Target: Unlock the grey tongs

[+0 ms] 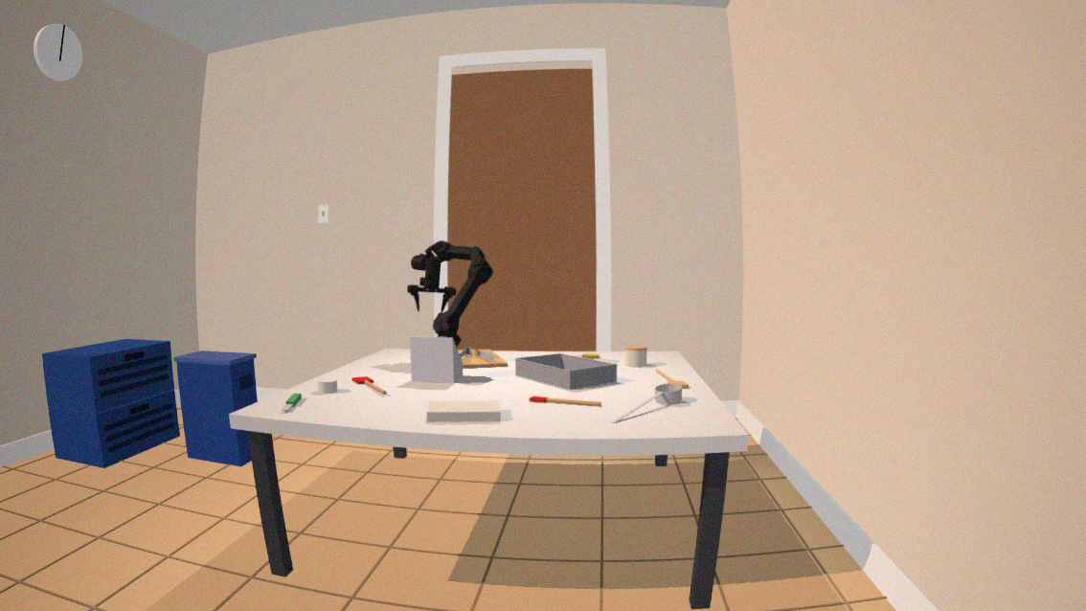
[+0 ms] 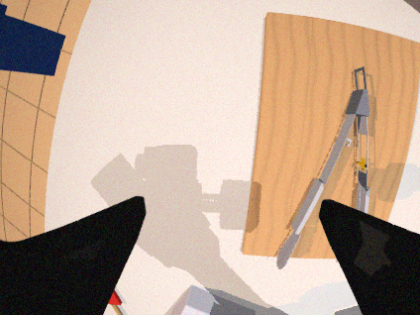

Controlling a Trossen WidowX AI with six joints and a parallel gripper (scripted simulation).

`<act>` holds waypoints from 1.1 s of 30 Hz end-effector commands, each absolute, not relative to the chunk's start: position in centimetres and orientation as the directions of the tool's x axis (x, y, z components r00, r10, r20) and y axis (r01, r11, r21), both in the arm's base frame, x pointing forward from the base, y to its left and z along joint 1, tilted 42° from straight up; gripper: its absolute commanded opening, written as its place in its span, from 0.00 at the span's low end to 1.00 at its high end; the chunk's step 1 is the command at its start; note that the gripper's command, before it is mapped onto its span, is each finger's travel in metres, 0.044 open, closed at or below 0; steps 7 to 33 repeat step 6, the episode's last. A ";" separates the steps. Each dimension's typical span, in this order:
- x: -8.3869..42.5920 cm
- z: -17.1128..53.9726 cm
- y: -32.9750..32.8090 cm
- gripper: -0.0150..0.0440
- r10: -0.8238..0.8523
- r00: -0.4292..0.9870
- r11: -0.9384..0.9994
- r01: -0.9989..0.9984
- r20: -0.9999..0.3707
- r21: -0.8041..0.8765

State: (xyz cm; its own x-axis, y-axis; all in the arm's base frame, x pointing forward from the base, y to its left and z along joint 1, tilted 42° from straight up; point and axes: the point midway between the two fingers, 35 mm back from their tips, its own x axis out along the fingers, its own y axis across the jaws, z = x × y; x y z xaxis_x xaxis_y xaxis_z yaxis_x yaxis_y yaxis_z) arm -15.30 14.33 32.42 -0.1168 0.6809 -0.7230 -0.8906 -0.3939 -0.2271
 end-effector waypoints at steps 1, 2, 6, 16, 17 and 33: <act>-15.2 32.5 14.3 1.00 0.684 -0.115 -0.390 -0.892 -0.721 -0.228; -15.2 32.5 14.3 1.00 0.684 -0.115 -0.390 -0.892 -0.721 -0.228; -15.2 32.5 14.3 1.00 0.684 -0.115 -0.390 -0.892 -0.721 -0.228; -15.2 32.5 14.3 1.00 0.684 -0.115 -0.390 -0.892 -0.721 -0.228; -15.2 32.5 14.3 1.00 0.684 -0.115 -0.390 -0.892 -0.721 -0.228; -15.2 32.5 14.3 1.00 0.684 -0.115 -0.390 -0.892 -0.721 -0.228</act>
